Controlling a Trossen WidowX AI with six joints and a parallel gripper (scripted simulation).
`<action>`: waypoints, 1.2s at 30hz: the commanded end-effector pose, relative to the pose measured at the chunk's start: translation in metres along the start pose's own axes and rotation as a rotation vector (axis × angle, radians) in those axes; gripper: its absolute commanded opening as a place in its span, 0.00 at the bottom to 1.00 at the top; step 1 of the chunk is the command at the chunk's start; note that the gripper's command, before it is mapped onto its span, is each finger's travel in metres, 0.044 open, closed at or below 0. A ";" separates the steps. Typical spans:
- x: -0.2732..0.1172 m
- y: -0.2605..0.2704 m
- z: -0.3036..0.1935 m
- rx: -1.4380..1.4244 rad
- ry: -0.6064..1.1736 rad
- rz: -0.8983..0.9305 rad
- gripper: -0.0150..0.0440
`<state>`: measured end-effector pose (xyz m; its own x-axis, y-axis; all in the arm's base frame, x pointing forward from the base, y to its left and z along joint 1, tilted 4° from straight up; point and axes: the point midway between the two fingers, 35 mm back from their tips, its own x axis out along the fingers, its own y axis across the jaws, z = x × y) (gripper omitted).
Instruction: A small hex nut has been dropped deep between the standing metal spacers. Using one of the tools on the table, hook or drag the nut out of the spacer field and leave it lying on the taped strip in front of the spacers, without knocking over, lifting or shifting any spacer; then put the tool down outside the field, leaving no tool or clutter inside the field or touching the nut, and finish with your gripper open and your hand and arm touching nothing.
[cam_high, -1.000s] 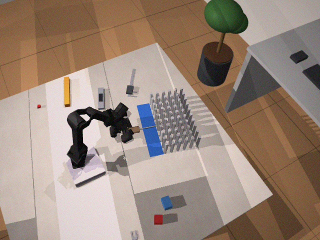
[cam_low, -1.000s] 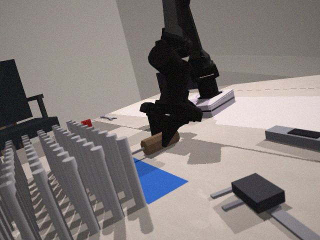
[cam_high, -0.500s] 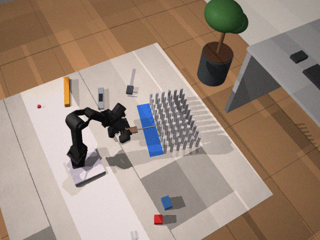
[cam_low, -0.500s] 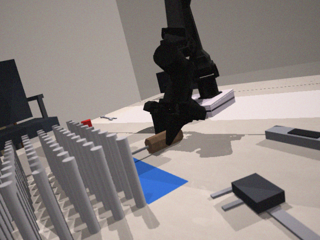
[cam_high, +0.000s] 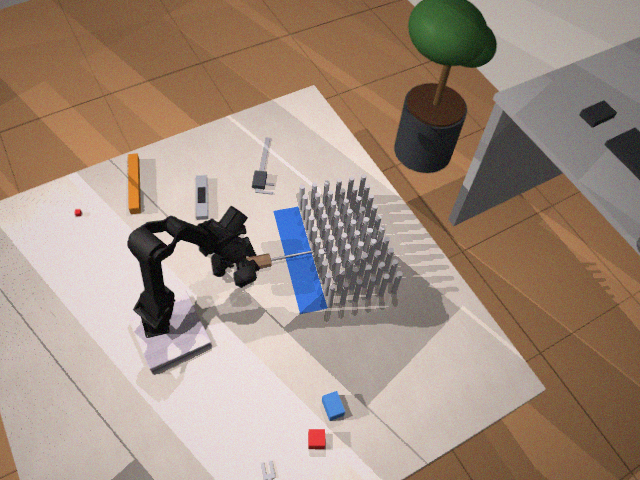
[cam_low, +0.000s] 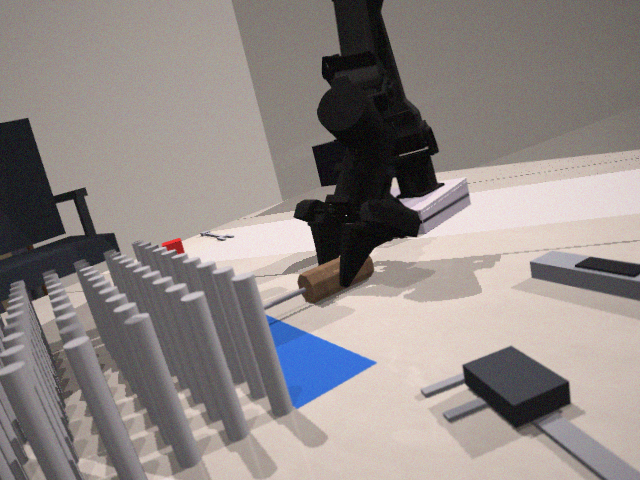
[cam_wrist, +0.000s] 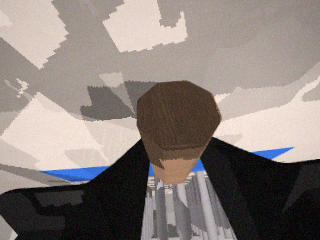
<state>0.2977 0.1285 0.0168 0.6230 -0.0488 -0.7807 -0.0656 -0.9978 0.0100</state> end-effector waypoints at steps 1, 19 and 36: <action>-0.003 0.001 0.003 0.004 0.000 0.000 0.25; -0.011 0.001 0.016 0.004 -0.002 0.000 0.25; -0.019 0.001 0.027 0.004 -0.003 0.000 0.25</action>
<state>0.2676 0.1306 0.0139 0.6206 -0.0489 -0.7826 -0.0656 -0.9978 0.0103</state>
